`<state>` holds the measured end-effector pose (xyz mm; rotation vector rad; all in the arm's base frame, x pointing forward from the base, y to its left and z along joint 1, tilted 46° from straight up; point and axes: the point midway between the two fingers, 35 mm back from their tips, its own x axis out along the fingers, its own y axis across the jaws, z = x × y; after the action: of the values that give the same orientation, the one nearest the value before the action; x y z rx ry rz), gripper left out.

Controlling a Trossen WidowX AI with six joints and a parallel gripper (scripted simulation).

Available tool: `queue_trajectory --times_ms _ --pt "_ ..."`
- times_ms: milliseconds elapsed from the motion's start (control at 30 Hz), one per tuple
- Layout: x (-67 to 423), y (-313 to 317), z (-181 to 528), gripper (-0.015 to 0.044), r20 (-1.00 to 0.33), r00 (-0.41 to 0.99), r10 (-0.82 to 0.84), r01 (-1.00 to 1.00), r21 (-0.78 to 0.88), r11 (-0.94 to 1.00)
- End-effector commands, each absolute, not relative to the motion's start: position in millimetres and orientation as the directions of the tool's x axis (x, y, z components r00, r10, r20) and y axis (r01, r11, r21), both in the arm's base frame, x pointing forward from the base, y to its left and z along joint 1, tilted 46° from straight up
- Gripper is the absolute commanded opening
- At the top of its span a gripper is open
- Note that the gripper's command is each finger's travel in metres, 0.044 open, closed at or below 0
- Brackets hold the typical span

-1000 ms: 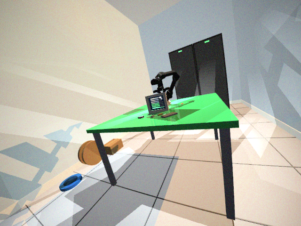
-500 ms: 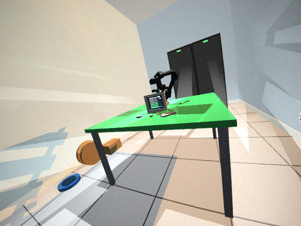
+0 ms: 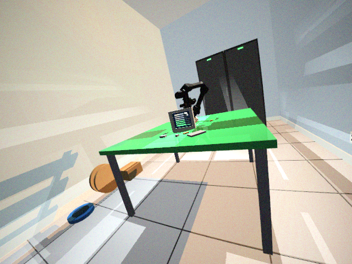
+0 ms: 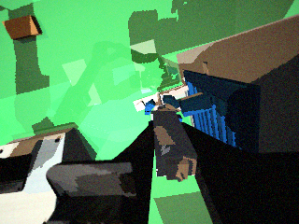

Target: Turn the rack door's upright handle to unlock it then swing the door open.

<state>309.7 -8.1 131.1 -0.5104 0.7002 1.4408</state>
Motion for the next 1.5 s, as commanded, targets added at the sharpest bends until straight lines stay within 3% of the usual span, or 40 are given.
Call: queue_trajectory --times_ms 0,267,600,967,1467 --pt "309.7 -7.9 130.9 0.0017 -0.702 -0.009 0.712 -0.998 -0.041 -0.052" --pt "309.7 -7.9 130.9 0.0017 -0.702 -0.009 0.712 -0.900 -0.305 -0.312" --pt "309.7 -7.9 130.9 0.0017 -0.702 -0.009 0.712 -0.885 -0.326 -0.332" --pt "309.7 -7.9 130.9 0.0290 -0.702 -0.009 0.712 -0.885 -0.326 -0.332" --pt "309.7 -7.9 130.9 0.0290 -0.702 -0.009 0.712 -0.983 0.136 0.123"
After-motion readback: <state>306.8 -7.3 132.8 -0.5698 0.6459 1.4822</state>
